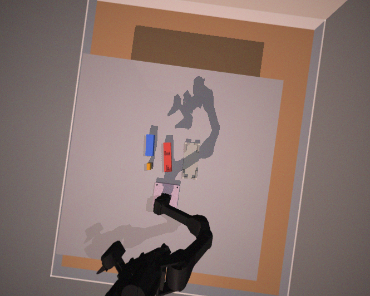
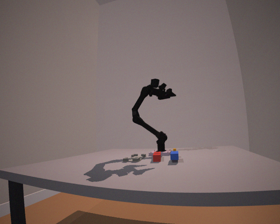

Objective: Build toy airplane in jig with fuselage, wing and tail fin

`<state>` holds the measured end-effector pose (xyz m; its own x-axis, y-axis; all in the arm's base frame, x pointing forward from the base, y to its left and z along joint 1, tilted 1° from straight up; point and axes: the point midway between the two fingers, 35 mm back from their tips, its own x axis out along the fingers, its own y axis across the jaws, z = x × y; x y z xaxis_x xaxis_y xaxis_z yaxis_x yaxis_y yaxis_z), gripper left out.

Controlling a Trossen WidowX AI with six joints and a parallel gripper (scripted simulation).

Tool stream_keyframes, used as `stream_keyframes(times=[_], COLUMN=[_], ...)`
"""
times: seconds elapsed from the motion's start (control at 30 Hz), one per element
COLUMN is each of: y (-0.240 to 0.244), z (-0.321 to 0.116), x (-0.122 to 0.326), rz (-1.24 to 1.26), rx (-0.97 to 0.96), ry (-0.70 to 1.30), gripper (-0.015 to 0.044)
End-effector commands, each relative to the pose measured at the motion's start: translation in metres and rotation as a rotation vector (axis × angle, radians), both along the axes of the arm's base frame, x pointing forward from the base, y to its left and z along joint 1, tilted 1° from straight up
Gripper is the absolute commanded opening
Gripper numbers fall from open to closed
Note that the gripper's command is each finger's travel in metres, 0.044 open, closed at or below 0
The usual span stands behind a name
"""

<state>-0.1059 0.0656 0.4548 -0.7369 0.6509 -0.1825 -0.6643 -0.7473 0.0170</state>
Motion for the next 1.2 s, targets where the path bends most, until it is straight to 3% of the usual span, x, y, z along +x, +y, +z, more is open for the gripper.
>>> stream_keyframes(times=[0.0, 0.27, 0.5, 0.67, 0.87, 1.03, 1.17], y=[0.056, 0.141, 0.158, 0.135, 0.073, 0.006, -0.004], z=[-0.022, -0.080, -0.145, -0.194, -0.257, -0.304, -0.310], x=[0.019, 0.106, 0.208, 0.275, 0.338, 0.362, 0.363], rz=[-0.211, -0.696, -1.073, -1.307, -1.554, -1.695, -1.710], rx=[-0.136, -0.435, -0.705, -0.929, -1.248, -1.521, -1.559], ry=[-0.026, -0.008, -0.005, 0.037, 0.146, 0.274, 0.294], gripper=[0.0440, 0.0440, 0.0440, 0.0440, 0.0440, 0.0440, 0.0440])
